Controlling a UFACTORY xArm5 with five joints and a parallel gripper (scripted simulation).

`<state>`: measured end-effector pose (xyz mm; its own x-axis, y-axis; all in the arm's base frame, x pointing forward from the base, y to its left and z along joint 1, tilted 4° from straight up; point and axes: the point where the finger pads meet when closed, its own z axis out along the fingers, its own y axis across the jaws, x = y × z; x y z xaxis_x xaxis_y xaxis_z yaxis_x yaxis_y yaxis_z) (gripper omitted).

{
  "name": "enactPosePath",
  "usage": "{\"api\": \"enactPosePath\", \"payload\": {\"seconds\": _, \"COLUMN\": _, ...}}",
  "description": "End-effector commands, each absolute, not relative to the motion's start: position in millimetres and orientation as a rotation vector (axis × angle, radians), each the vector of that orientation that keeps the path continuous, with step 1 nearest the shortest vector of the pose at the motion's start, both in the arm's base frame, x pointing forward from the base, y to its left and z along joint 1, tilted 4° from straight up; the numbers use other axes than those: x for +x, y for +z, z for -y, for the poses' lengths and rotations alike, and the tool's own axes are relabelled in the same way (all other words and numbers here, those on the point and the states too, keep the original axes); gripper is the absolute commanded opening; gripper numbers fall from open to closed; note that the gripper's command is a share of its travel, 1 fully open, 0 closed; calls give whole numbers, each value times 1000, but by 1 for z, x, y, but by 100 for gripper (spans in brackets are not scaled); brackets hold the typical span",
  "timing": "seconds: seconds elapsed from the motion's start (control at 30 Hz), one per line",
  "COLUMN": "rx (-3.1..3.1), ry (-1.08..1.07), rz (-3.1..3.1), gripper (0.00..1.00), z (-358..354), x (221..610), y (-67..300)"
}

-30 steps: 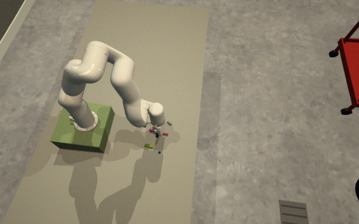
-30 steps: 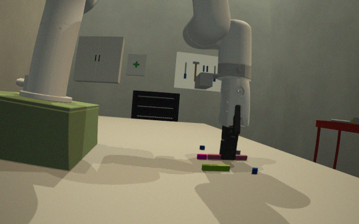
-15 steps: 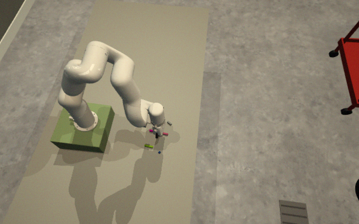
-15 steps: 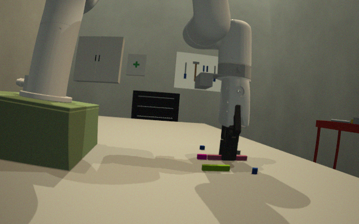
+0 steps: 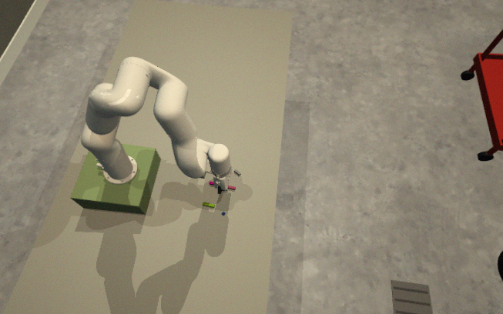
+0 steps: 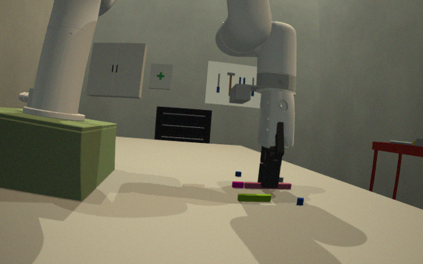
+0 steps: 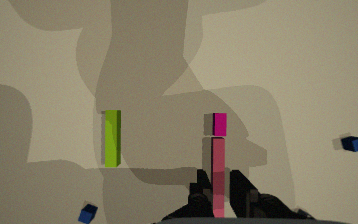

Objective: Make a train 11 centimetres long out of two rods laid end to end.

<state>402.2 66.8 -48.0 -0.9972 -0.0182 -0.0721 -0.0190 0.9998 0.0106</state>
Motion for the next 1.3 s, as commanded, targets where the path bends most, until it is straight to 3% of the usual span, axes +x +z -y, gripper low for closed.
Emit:
{"api": "enactPosePath", "payload": {"seconds": 0.0, "rx": -29, "ry": 18, "rz": -3066, "gripper": 24, "z": -66, "x": 403, "y": -36}}
{"api": "enactPosePath", "payload": {"seconds": 0.33, "rx": -29, "ry": 18, "rz": -3066, "gripper": 24, "z": -67, "x": 399, "y": 15}}
{"api": "enactPosePath", "payload": {"seconds": 0.77, "rx": -29, "ry": 18, "rz": -3066, "gripper": 24, "z": -67, "x": 397, "y": 39}}
{"api": "enactPosePath", "payload": {"seconds": 0.8, "rx": -29, "ry": 18, "rz": -3066, "gripper": 100, "z": -67, "x": 397, "y": 39}}
{"api": "enactPosePath", "payload": {"seconds": 1.27, "rx": -29, "ry": 18, "rz": -3066, "gripper": 100, "z": -67, "x": 397, "y": 39}}
